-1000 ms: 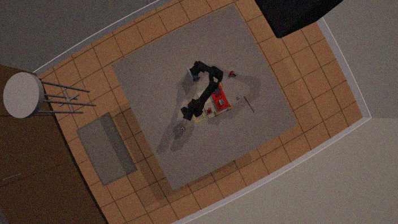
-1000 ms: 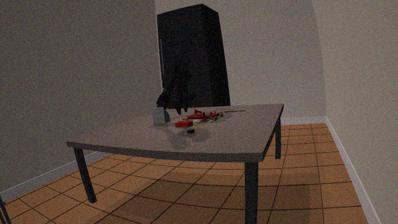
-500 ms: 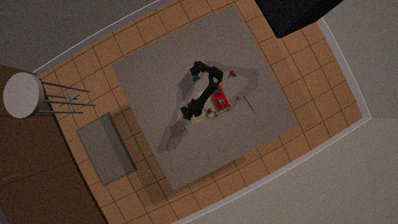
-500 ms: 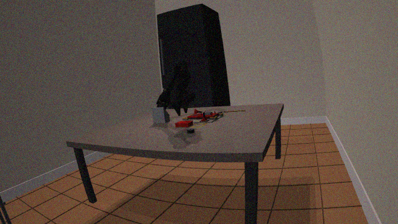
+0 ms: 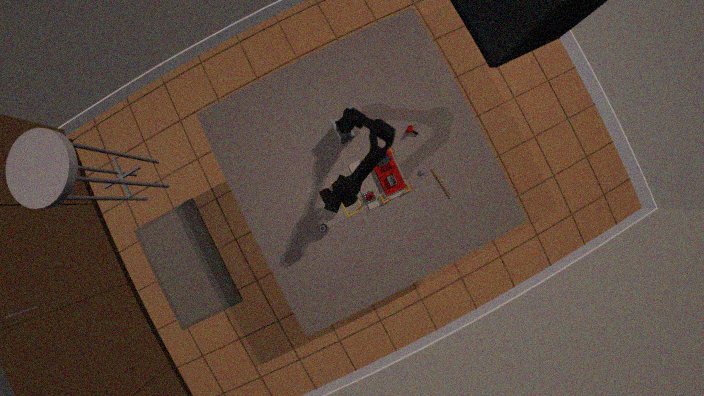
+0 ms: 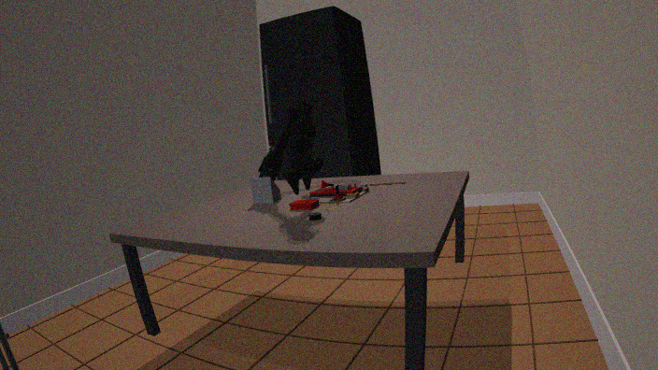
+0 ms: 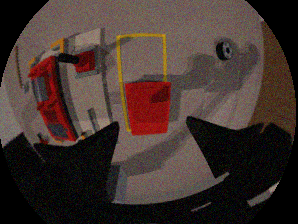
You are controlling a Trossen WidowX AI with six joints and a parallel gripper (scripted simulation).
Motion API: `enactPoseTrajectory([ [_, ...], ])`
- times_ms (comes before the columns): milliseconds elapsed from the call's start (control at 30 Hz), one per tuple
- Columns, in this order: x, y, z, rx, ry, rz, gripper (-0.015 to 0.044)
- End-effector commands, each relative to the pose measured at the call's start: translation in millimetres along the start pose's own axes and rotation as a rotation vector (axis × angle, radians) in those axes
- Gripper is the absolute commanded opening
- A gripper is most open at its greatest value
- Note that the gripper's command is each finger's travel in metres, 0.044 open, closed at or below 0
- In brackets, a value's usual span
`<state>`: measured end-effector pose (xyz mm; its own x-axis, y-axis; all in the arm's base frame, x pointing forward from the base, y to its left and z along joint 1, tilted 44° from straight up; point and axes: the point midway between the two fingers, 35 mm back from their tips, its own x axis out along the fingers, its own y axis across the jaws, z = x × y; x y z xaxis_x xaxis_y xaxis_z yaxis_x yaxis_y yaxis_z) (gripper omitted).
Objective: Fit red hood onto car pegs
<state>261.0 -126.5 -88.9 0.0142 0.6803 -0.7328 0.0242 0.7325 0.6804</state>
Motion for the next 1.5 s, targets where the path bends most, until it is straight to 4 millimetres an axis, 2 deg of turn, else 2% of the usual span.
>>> enactPoseTrajectory([
  [0,4,1,0,0.006,-0.002,0.004,0.0440],
  [1467,37,3,-2,0.006,-0.002,0.005,0.0440],
])
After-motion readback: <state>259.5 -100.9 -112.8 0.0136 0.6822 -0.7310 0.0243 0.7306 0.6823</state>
